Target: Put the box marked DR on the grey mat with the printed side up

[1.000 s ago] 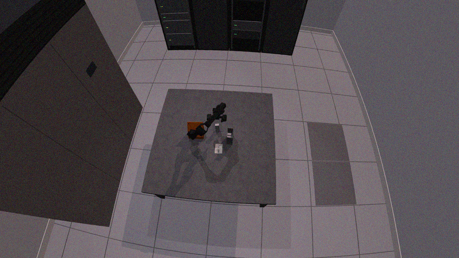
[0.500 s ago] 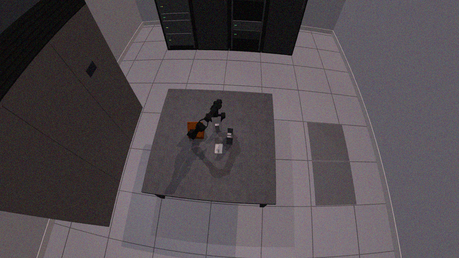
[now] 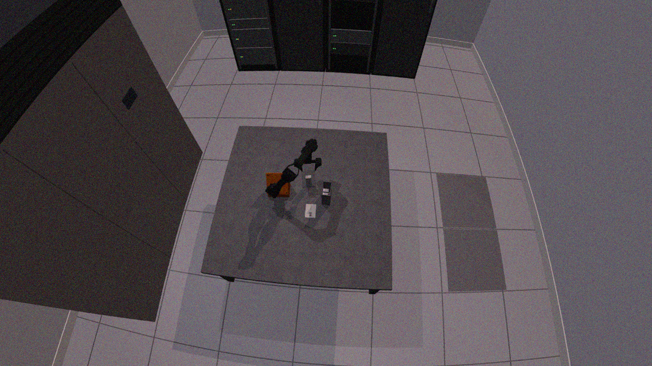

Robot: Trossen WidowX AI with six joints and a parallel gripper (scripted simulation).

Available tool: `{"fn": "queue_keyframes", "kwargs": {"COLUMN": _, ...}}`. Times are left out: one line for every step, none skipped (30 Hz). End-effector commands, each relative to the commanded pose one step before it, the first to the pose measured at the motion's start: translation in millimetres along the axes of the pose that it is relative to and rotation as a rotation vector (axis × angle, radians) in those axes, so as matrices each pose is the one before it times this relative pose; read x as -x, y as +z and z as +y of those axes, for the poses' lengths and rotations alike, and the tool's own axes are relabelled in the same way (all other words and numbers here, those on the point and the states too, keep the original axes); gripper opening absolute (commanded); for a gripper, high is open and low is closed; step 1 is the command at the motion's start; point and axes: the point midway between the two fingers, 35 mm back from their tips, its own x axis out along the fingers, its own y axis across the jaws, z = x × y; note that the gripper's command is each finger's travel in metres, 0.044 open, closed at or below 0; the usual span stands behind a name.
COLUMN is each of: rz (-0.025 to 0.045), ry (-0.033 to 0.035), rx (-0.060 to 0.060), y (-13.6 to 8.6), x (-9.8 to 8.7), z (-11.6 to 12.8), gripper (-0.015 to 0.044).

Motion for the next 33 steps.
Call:
{"fn": "queue_keyframes", "kwargs": {"rz": 0.01789, "ry": 0.01094, "rx": -0.0051, "y": 13.18, "x": -5.62, "z": -2.85, "gripper": 0.044}}
{"fn": "queue_keyframes", "kwargs": {"rz": 0.00189, "ry": 0.00136, "rx": -0.0001, "y": 1.46, "x": -0.69, "z": -0.19, "gripper": 0.044}}
{"fn": "queue_keyframes", "kwargs": {"rz": 0.00063, "ry": 0.00045, "rx": 0.0, "y": 0.49, "x": -0.23, "z": -0.06, "gripper": 0.044}}
{"fn": "queue_keyframes", "kwargs": {"rz": 0.00062, "ry": 0.00044, "rx": 0.0, "y": 0.05, "x": -0.23, "z": 0.05, "gripper": 0.044}}
{"fn": "queue_keyframes", "kwargs": {"rz": 0.00186, "ry": 0.00132, "rx": 0.0, "y": 0.15, "x": -0.68, "z": 0.15, "gripper": 0.044}}
{"fn": "queue_keyframes", "kwargs": {"rz": 0.0031, "ry": 0.0022, "rx": 0.0, "y": 0.25, "x": -1.13, "z": 0.25, "gripper": 0.044}}
{"fn": "queue_keyframes", "kwargs": {"rz": 0.00396, "ry": 0.00281, "rx": 0.0, "y": 0.32, "x": -1.44, "z": 0.32, "gripper": 0.044}}
{"fn": "queue_keyframes", "kwargs": {"rz": 0.00077, "ry": 0.00011, "rx": 0.0006, "y": -0.08, "x": -0.26, "z": -0.03, "gripper": 0.044}}
{"fn": "queue_keyframes", "kwargs": {"rz": 0.00231, "ry": 0.00032, "rx": 0.0018, "y": -0.24, "x": -0.79, "z": -0.1, "gripper": 0.044}}
{"fn": "queue_keyframes", "kwargs": {"rz": 0.00384, "ry": 0.00054, "rx": 0.0031, "y": -0.4, "x": -1.31, "z": -0.16, "gripper": 0.044}}
{"fn": "queue_keyframes", "kwargs": {"rz": 0.00461, "ry": 0.00067, "rx": 0.0037, "y": -0.47, "x": -1.58, "z": -0.19, "gripper": 0.044}}
{"fn": "queue_keyframes", "kwargs": {"rz": 0.0046, "ry": 0.00068, "rx": 0.0037, "y": -0.47, "x": -1.58, "z": -0.18, "gripper": 0.044}}
{"fn": "queue_keyframes", "kwargs": {"rz": 0.00458, "ry": 0.0007, "rx": 0.0038, "y": -0.46, "x": -1.58, "z": -0.17, "gripper": 0.044}}
{"fn": "queue_keyframes", "kwargs": {"rz": 0.00457, "ry": 0.00071, "rx": 0.0038, "y": -0.46, "x": -1.58, "z": -0.16, "gripper": 0.044}}
{"fn": "queue_keyframes", "kwargs": {"rz": 0.00456, "ry": 0.00072, "rx": 0.0038, "y": -0.46, "x": -1.57, "z": -0.15, "gripper": 0.044}}
{"fn": "queue_keyframes", "kwargs": {"rz": 0.00454, "ry": 0.00074, "rx": 0.0038, "y": -0.45, "x": -1.57, "z": -0.15, "gripper": 0.044}}
{"fn": "queue_keyframes", "kwargs": {"rz": 0.00453, "ry": 0.00075, "rx": 0.0038, "y": -0.45, "x": -1.57, "z": -0.14, "gripper": 0.044}}
{"fn": "queue_keyframes", "kwargs": {"rz": 0.00451, "ry": 0.00076, "rx": 0.0039, "y": -0.44, "x": -1.57, "z": -0.13, "gripper": 0.044}}
{"fn": "queue_keyframes", "kwargs": {"rz": 0.0045, "ry": 0.00078, "rx": 0.0039, "y": -0.44, "x": -1.57, "z": -0.12, "gripper": 0.044}}
{"fn": "queue_keyframes", "kwargs": {"rz": 0.00449, "ry": 0.00079, "rx": 0.0039, "y": -0.44, "x": -1.57, "z": -0.12, "gripper": 0.044}}
{"fn": "queue_keyframes", "kwargs": {"rz": 0.00447, "ry": 0.0008, "rx": 0.0039, "y": -0.43, "x": -1.57, "z": -0.11, "gripper": 0.044}}
{"fn": "queue_keyframes", "kwargs": {"rz": 0.00446, "ry": 0.00081, "rx": 0.004, "y": -0.43, "x": -1.57, "z": -0.1, "gripper": 0.044}}
{"fn": "queue_keyframes", "kwargs": {"rz": 0.00444, "ry": 0.00083, "rx": 0.004, "y": -0.42, "x": -1.56, "z": -0.09, "gripper": 0.044}}
{"fn": "queue_keyframes", "kwargs": {"rz": 0.00443, "ry": 0.00084, "rx": 0.004, "y": -0.42, "x": -1.56, "z": -0.09, "gripper": 0.044}}
{"fn": "queue_keyframes", "kwargs": {"rz": 0.00441, "ry": 0.00085, "rx": 0.004, "y": -0.41, "x": -1.56, "z": -0.08, "gripper": 0.044}}
{"fn": "queue_keyframes", "kwargs": {"rz": 0.0044, "ry": 0.00086, "rx": 0.0041, "y": -0.41, "x": -1.56, "z": -0.07, "gripper": 0.044}}
{"fn": "queue_keyframes", "kwargs": {"rz": 0.00438, "ry": 0.00087, "rx": 0.0041, "y": -0.41, "x": -1.56, "z": -0.06, "gripper": 0.044}}
{"fn": "queue_keyframes", "kwargs": {"rz": 0.00436, "ry": 0.00088, "rx": 0.0041, "y": -0.4, "x": -1.55, "z": -0.06, "gripper": 0.044}}
{"fn": "queue_keyframes", "kwargs": {"rz": 0.00436, "ry": 0.0009, "rx": 0.0041, "y": -0.4, "x": -1.56, "z": -0.05, "gripper": 0.044}}
{"fn": "queue_keyframes", "kwargs": {"rz": 0.00434, "ry": 0.00091, "rx": 0.0042, "y": -0.39, "x": -1.55, "z": -0.04, "gripper": 0.044}}
{"fn": "queue_keyframes", "kwargs": {"rz": 0.00433, "ry": 0.00092, "rx": 0.0042, "y": -0.39, "x": -1.55, "z": -0.03, "gripper": 0.044}}
{"fn": "queue_keyframes", "kwargs": {"rz": 0.00431, "ry": 0.00093, "rx": 0.0042, "y": -0.38, "x": -1.55, "z": -0.03, "gripper": 0.044}}
{"fn": "queue_keyframes", "kwargs": {"rz": 0.00429, "ry": 0.00094, "rx": 0.0042, "y": -0.38, "x": -1.55, "z": -0.02, "gripper": 0.044}}
